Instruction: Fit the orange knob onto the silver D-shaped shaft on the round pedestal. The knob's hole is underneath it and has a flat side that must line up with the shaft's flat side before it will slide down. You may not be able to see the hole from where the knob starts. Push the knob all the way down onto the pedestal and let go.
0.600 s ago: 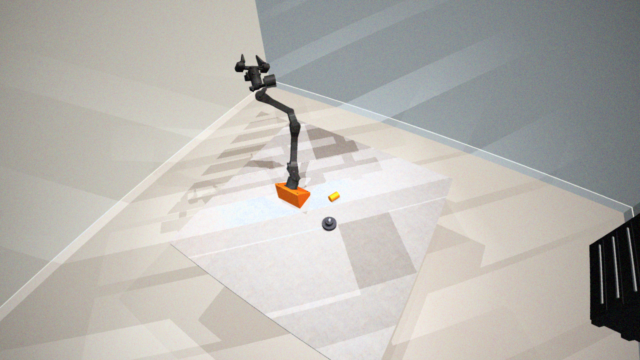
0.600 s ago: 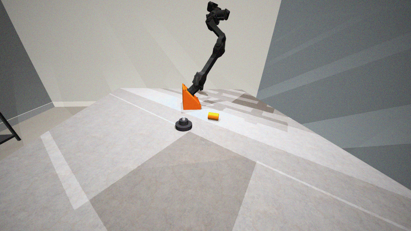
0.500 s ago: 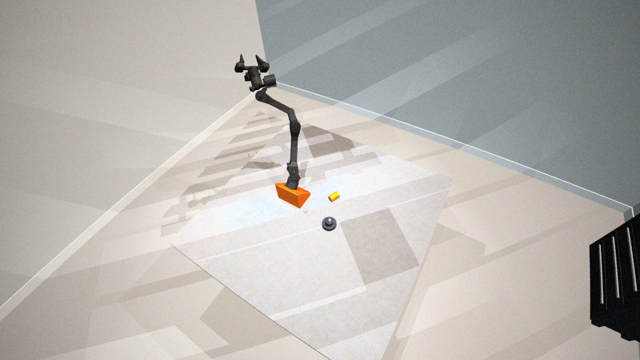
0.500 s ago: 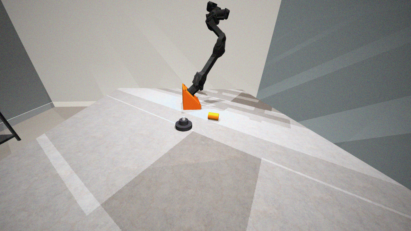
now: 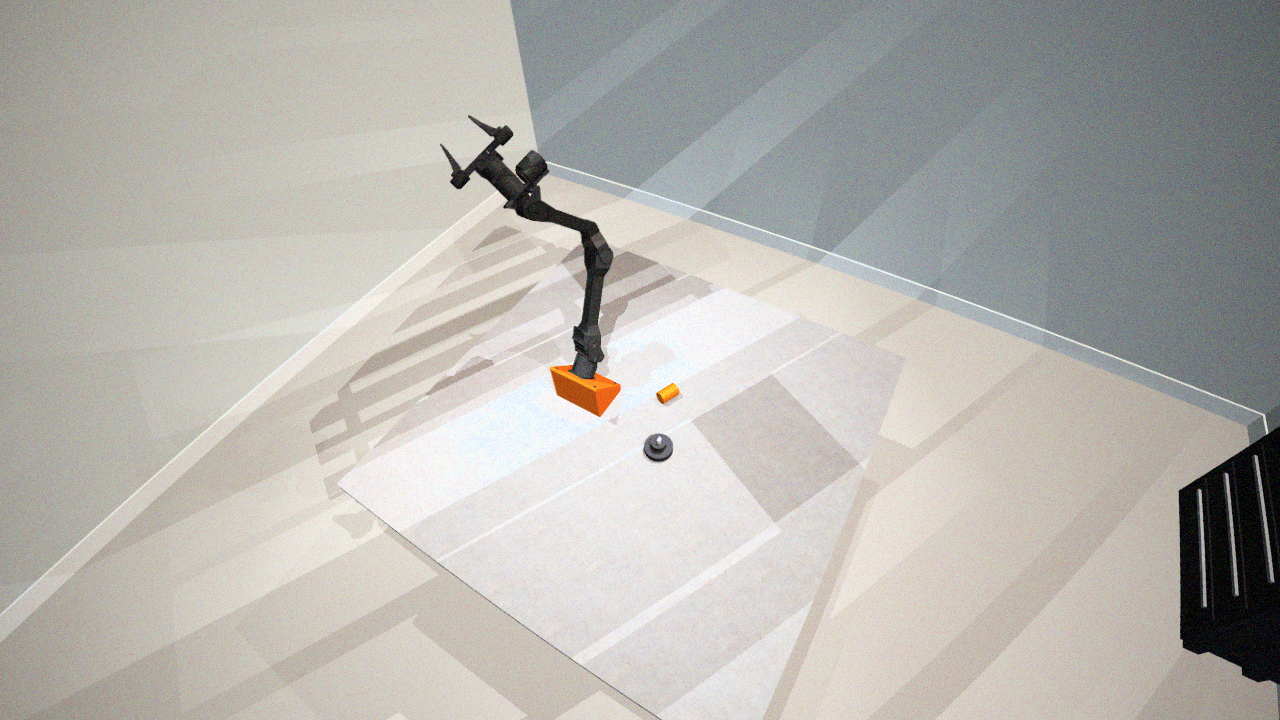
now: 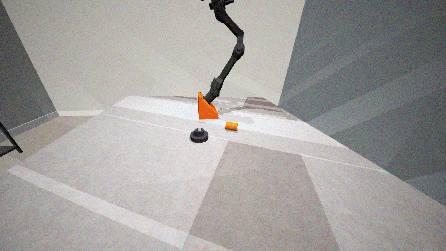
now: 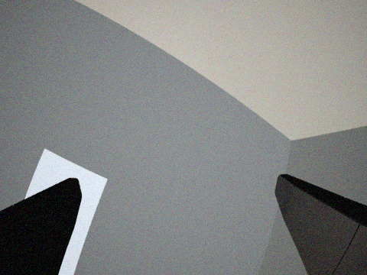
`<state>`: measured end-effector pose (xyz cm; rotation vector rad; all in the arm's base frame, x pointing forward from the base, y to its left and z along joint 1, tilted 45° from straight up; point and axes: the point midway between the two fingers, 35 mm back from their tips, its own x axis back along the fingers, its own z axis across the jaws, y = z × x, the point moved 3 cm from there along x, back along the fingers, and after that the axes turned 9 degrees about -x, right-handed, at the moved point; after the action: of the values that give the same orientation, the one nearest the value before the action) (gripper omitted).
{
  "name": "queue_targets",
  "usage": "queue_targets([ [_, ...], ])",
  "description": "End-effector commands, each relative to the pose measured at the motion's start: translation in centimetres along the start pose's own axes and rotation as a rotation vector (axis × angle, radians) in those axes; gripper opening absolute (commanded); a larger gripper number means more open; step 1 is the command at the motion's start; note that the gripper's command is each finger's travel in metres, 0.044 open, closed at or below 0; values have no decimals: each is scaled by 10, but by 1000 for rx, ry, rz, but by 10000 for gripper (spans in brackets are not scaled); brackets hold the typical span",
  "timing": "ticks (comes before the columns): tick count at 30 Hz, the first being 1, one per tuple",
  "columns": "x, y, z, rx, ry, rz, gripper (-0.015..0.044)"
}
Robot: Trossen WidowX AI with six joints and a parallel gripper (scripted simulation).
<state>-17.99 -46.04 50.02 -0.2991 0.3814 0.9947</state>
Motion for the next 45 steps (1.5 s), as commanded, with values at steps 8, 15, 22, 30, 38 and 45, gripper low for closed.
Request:
queue_targets([
  [8,86,-160,-59,378,-236,528,440],
  [15,174,-239,-83,596,-270,903,440],
  [22,283,-291,-96,812,-208,1308,440],
  [30,418,-315,-100,1019,66,1825,440],
  [38,554,-293,-95,1103,533,2325,440],
  [45,658,-234,-83,991,1110,2700,440],
])
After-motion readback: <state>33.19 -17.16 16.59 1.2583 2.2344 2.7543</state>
